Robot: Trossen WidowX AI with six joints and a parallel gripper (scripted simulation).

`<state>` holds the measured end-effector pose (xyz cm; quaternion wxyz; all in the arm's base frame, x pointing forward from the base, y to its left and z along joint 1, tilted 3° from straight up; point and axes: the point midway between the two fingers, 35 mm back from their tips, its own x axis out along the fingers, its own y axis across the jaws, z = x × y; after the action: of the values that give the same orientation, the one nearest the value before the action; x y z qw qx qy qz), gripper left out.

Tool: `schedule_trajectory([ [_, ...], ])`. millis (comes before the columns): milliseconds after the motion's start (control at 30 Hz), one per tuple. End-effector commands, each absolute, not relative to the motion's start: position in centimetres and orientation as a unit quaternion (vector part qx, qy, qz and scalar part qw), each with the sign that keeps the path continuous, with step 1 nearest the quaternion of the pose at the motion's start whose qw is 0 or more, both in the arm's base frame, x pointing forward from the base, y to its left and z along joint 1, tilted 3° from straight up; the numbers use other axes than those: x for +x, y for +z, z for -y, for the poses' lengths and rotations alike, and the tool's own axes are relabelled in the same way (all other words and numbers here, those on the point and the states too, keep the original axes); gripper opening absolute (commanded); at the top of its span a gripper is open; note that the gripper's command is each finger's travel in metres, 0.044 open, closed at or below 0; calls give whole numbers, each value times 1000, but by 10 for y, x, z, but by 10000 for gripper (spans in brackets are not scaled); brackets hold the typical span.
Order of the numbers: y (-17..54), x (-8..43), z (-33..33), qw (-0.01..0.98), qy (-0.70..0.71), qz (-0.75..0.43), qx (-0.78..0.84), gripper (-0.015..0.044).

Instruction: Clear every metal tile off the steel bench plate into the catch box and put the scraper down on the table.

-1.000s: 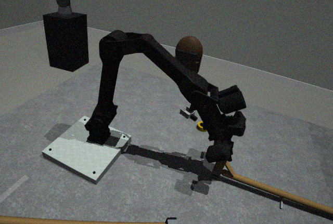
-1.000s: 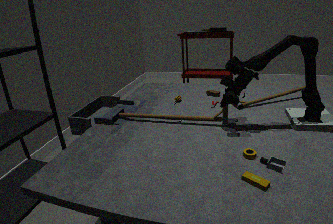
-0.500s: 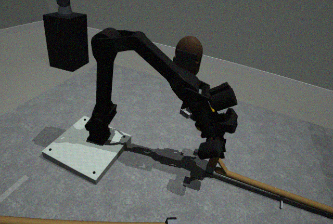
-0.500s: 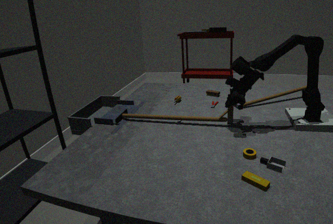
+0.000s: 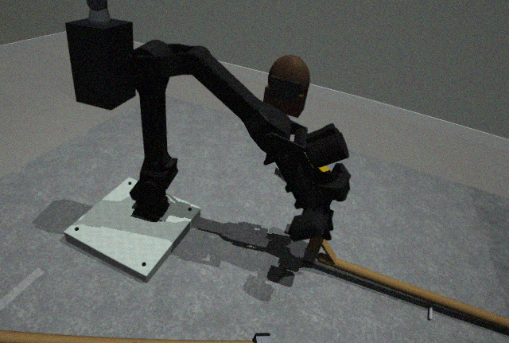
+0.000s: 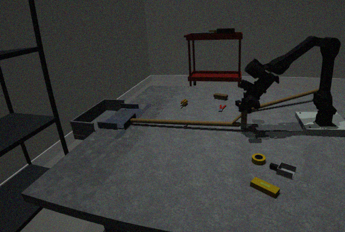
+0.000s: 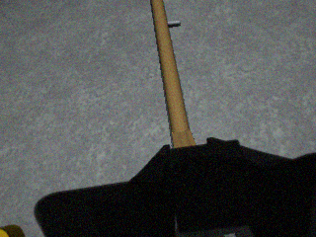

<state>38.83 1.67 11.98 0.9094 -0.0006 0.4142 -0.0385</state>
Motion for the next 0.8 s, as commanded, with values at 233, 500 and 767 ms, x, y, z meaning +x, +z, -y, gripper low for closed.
schedule_trajectory([
  [233, 120, 372, -15, 913, -42, -407, 2, 0],
  [500, 116, 359, -14, 913, -42, -406, 2, 0],
  [767, 112, 347, -13, 913, -42, -406, 1, 0],
])
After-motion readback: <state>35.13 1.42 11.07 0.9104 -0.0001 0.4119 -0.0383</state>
